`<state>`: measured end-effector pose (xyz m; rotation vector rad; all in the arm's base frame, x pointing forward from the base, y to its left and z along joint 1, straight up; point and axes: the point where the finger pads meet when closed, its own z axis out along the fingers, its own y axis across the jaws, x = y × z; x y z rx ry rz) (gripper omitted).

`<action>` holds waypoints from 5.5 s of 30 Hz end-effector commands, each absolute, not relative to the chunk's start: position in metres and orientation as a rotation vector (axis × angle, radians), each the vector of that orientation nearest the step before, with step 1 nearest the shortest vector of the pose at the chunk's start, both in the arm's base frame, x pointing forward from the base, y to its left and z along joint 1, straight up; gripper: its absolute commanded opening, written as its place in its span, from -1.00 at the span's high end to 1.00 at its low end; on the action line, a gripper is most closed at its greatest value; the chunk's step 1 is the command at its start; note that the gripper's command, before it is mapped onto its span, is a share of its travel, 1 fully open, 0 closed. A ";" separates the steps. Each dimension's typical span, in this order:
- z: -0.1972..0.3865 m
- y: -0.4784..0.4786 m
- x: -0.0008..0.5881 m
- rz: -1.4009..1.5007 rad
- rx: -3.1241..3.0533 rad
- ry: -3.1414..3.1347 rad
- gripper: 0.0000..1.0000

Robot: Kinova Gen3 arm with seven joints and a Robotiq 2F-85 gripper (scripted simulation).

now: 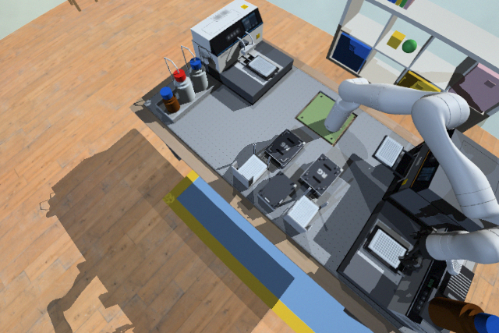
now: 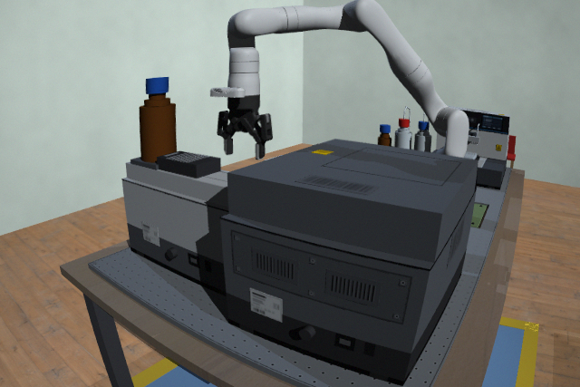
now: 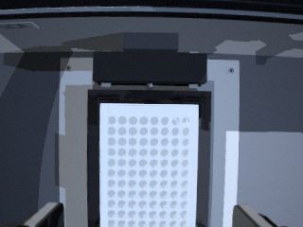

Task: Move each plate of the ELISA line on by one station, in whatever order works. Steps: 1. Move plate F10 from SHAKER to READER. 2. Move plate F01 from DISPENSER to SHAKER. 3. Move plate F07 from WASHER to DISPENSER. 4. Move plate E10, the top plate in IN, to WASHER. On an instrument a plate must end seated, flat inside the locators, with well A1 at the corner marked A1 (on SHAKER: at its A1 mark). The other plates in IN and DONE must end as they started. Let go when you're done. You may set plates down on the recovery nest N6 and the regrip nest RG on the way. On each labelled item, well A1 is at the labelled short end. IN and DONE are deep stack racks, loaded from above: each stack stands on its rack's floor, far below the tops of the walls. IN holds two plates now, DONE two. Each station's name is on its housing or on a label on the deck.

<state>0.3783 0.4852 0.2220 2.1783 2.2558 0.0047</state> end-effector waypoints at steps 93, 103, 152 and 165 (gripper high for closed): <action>0.139 0.486 0.379 0.009 2.179 2.256 -1.00; 0.125 0.486 0.379 0.009 2.179 2.256 -1.00; 0.113 0.486 0.379 0.009 2.179 2.256 -1.00; 0.110 0.486 0.379 0.009 2.179 2.256 -1.00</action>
